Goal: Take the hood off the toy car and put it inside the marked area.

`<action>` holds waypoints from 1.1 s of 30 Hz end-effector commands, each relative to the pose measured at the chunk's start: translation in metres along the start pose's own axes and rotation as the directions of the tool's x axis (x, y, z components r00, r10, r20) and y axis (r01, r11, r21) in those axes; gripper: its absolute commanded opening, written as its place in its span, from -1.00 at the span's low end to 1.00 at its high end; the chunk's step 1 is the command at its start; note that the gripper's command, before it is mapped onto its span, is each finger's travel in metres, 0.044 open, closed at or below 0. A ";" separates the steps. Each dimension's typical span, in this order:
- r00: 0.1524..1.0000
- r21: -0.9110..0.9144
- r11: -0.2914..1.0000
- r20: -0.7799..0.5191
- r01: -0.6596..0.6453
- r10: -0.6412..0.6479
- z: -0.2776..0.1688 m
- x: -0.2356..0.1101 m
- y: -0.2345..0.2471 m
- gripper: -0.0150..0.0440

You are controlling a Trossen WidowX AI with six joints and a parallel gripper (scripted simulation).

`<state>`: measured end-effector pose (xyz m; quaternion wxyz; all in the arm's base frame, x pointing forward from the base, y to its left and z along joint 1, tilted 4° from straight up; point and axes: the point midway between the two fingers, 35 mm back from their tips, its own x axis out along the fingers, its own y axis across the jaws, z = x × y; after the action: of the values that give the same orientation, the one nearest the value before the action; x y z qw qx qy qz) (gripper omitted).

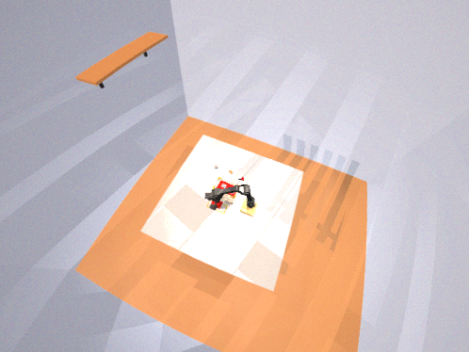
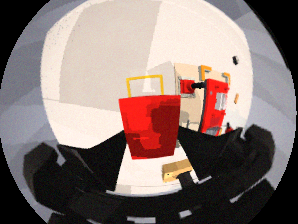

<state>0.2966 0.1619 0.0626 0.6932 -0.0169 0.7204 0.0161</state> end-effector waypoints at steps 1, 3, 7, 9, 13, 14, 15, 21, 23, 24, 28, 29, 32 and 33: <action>1.000 0.004 1.000 0.001 -0.004 0.004 0.000 0.002 0.001 -0.49; 1.000 0.004 1.000 0.001 -0.004 0.004 0.000 0.004 0.001 -0.49; 1.000 0.004 1.000 0.001 -0.004 0.004 0.000 0.007 0.001 -0.49; 1.000 0.004 1.000 0.001 -0.004 0.004 0.000 0.008 0.001 -0.49; 1.000 0.004 1.000 0.001 -0.004 0.004 0.000 0.011 0.001 -0.49; 1.000 0.004 1.000 0.001 -0.004 0.004 0.000 0.012 0.001 -0.49; 1.000 0.004 1.000 0.001 -0.004 0.004 0.000 0.013 0.001 -0.49; 1.000 0.004 1.000 0.001 -0.004 0.004 0.000 0.018 0.001 -0.49; 1.000 0.004 1.000 0.001 -0.004 0.004 0.000 0.019 0.001 -0.49; 1.000 0.004 1.000 0.001 -0.004 0.004 0.000 0.020 0.001 -0.49; 1.000 0.004 1.000 0.001 -0.004 0.004 0.000 0.023 0.001 -0.49; 1.000 0.004 1.000 0.001 -0.004 0.004 0.000 0.023 0.001 -0.49; 1.000 0.004 1.000 0.001 -0.004 0.004 0.000 0.026 0.001 -0.49; 1.000 0.004 1.000 0.001 -0.004 0.004 0.000 0.026 0.001 -0.49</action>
<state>0.2953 0.1618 0.0378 0.6932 -0.0170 0.7204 0.0161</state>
